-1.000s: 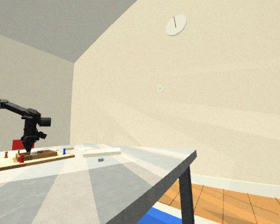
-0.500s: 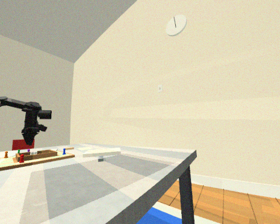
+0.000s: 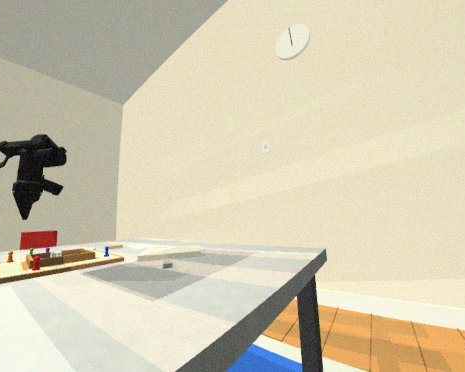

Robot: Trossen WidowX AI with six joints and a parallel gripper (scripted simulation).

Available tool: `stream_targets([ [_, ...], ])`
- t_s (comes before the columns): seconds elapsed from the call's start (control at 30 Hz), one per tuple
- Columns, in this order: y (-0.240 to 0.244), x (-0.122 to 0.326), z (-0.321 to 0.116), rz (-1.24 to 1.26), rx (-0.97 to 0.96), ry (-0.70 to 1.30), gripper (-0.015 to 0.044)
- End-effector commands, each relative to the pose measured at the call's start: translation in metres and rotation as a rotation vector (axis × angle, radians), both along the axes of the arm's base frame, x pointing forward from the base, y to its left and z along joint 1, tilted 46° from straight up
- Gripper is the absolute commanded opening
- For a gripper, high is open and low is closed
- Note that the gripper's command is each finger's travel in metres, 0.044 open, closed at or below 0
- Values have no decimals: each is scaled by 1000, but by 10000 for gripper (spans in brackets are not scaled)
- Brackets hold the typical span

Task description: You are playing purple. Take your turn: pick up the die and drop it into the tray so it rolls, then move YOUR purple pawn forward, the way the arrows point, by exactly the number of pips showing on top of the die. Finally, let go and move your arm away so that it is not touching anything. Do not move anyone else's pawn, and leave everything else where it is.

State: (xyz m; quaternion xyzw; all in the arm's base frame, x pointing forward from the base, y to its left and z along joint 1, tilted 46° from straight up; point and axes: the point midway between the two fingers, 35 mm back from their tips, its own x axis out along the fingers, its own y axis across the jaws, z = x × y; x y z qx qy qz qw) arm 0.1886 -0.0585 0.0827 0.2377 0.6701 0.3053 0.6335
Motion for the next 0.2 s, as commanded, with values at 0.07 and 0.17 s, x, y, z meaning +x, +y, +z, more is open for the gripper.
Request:
stream_targets([
  [0.07, -5, -4, 0, -4, 6, 2, 440],
  [0.17, -5, -4, 0, -4, 6, 2, 440],
])
